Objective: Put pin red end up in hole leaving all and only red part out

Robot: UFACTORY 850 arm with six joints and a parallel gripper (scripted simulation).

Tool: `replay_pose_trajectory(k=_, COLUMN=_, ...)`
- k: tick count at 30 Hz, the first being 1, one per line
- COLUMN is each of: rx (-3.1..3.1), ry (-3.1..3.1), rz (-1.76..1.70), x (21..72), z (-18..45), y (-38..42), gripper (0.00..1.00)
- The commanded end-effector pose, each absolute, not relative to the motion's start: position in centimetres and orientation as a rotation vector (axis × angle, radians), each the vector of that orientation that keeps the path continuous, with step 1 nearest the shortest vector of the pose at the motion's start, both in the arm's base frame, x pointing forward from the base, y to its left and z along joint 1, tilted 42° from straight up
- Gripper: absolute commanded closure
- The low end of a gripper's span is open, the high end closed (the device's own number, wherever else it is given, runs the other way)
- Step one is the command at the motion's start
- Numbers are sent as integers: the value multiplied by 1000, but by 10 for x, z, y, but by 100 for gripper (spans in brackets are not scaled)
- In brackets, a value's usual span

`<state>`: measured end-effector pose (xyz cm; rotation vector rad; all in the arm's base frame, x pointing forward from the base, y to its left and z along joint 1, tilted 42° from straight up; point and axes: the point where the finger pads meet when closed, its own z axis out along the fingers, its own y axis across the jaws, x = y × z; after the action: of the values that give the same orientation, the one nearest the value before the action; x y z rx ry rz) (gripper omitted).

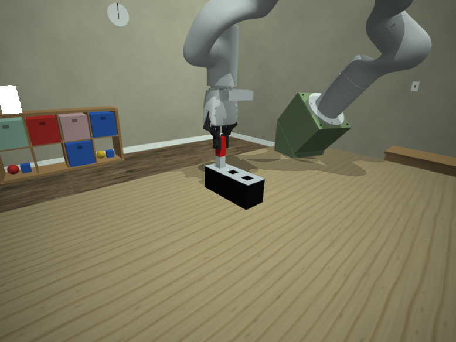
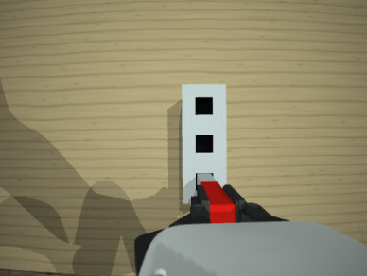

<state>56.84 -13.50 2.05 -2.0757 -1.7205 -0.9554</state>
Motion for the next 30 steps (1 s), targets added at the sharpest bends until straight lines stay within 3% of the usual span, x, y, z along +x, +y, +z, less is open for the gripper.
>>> replay_pose_trajectory(k=1, rx=-2077, ry=-1721, rz=-957, x=569, z=21, y=-136, gripper=100)
replay_pose_trajectory(k=30, rx=-2077, ry=-1721, rz=-957, x=571, z=18, y=-134, gripper=100)
